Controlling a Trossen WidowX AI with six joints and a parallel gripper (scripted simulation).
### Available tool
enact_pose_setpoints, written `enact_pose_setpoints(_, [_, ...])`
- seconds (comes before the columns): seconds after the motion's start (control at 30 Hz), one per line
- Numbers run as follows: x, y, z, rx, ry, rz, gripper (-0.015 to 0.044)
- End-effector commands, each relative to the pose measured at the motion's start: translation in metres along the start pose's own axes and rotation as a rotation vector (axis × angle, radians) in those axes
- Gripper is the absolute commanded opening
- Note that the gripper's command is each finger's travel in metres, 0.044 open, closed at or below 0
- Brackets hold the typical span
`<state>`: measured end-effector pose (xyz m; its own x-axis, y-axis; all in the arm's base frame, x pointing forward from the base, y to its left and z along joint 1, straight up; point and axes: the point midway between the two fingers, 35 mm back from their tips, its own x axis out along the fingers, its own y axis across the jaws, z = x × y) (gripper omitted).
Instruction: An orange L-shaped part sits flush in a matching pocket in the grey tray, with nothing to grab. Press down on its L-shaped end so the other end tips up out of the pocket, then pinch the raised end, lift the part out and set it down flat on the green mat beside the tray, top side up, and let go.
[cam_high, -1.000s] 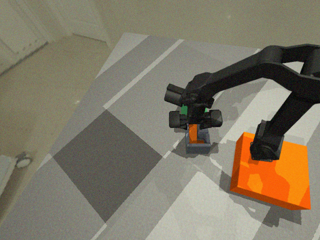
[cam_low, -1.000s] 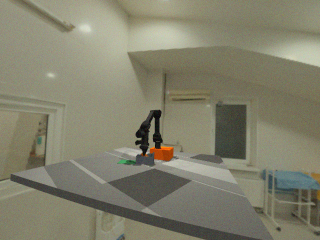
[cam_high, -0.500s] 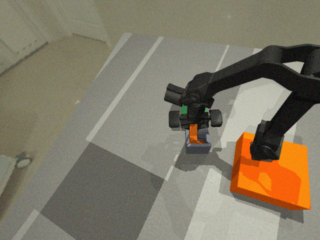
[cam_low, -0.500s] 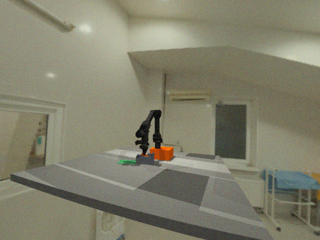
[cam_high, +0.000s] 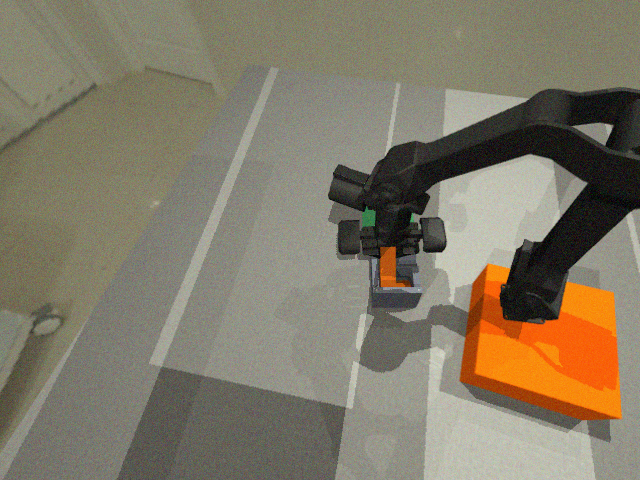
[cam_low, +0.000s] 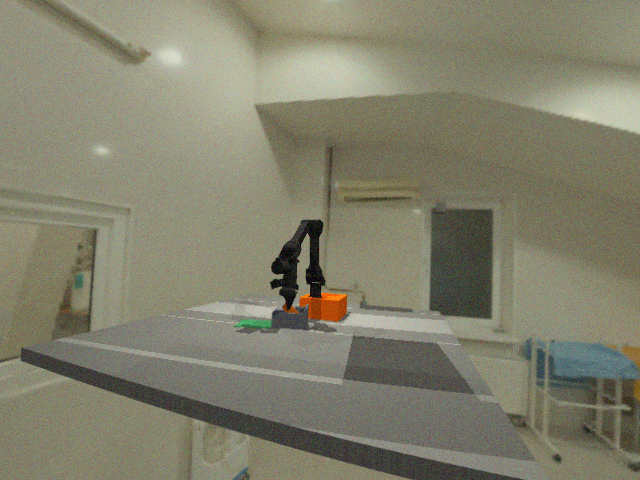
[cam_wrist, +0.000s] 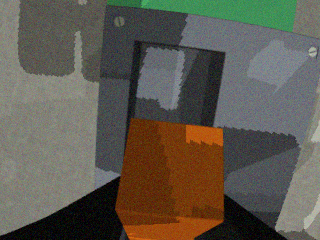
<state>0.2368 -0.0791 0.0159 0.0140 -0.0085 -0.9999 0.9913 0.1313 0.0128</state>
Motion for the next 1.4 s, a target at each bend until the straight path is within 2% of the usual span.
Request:
enact_pose_setpoints(0.0, [-0.008,0.002,0.001,0.003,-0.005,0.007,0.0])
enact_pose_setpoints(1.37, [-0.071,0.001,0.001,0.006,-0.007,0.007,0.0])
